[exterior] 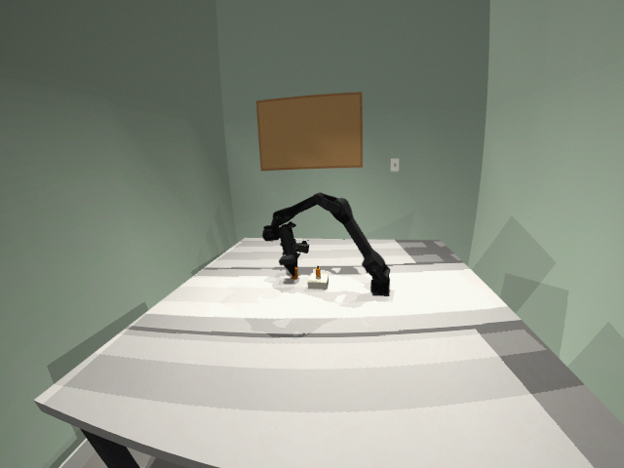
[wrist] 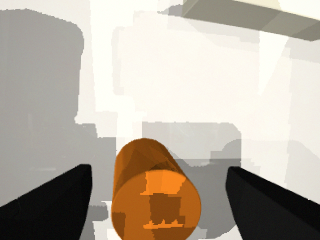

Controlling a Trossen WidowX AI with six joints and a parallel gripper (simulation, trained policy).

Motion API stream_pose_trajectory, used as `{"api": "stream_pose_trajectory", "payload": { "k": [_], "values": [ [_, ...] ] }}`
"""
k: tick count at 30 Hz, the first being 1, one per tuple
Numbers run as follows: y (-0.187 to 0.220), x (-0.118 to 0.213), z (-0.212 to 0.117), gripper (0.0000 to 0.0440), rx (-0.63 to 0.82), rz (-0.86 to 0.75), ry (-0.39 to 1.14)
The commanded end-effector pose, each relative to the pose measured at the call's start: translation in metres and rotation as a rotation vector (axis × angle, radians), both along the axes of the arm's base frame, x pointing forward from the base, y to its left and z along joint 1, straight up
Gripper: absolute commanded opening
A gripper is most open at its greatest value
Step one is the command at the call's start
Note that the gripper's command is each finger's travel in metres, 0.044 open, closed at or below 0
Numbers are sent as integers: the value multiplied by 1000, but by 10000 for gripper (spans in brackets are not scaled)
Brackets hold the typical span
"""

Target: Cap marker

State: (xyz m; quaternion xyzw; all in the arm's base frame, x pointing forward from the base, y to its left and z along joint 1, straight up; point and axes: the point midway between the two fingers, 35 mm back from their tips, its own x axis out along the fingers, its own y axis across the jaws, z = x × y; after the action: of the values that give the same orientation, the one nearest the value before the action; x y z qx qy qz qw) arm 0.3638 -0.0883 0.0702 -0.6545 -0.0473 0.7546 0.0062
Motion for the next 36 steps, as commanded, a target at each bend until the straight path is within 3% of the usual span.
{"api": "stream_pose_trajectory", "payload": {
  "k": [1,5,11,24,36],
  "values": [
    [-1,-2,-9,258,-3,19,10],
    [-2,-4,-13,218,-13,35,13],
    [-2,-4,-2,61,-34,57,-8],
    [9,-1,46,50,-58,94,-89],
    [34,-19,74,29,-41,123,-76]
  ]
}}
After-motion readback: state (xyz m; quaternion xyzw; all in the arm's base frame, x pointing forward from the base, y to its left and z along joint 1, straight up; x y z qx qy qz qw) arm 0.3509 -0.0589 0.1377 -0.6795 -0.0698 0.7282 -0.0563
